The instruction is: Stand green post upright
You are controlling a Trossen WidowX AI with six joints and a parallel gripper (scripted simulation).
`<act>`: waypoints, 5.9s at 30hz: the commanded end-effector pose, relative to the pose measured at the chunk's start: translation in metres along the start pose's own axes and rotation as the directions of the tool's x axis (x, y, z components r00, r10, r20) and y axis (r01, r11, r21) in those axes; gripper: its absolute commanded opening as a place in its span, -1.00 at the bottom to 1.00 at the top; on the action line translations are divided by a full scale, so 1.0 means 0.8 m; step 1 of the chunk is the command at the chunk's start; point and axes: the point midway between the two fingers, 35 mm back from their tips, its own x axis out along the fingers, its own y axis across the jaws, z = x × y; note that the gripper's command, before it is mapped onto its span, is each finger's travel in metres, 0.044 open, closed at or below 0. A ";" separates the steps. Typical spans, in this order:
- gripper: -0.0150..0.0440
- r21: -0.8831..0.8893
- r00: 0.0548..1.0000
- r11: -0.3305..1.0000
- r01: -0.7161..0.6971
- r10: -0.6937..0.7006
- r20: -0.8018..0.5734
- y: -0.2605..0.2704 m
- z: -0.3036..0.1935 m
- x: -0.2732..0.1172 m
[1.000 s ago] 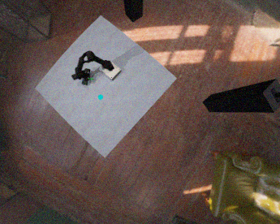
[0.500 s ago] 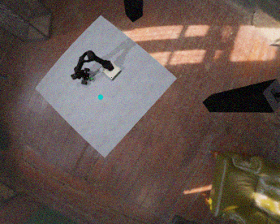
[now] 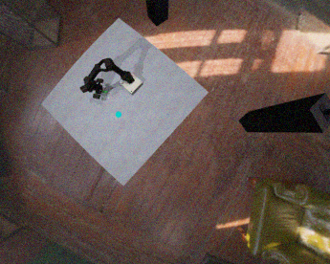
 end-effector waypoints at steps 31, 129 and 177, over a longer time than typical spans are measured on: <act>-0.42 -0.318 1.000 0.948 -0.003 0.007 0.010 0.042 -0.021 -0.074; -0.42 -0.849 0.990 -0.528 -0.001 0.118 -0.074 0.263 -0.230 -0.079; -0.42 -0.906 0.883 -0.421 -0.046 0.408 -0.234 0.302 -0.215 -0.048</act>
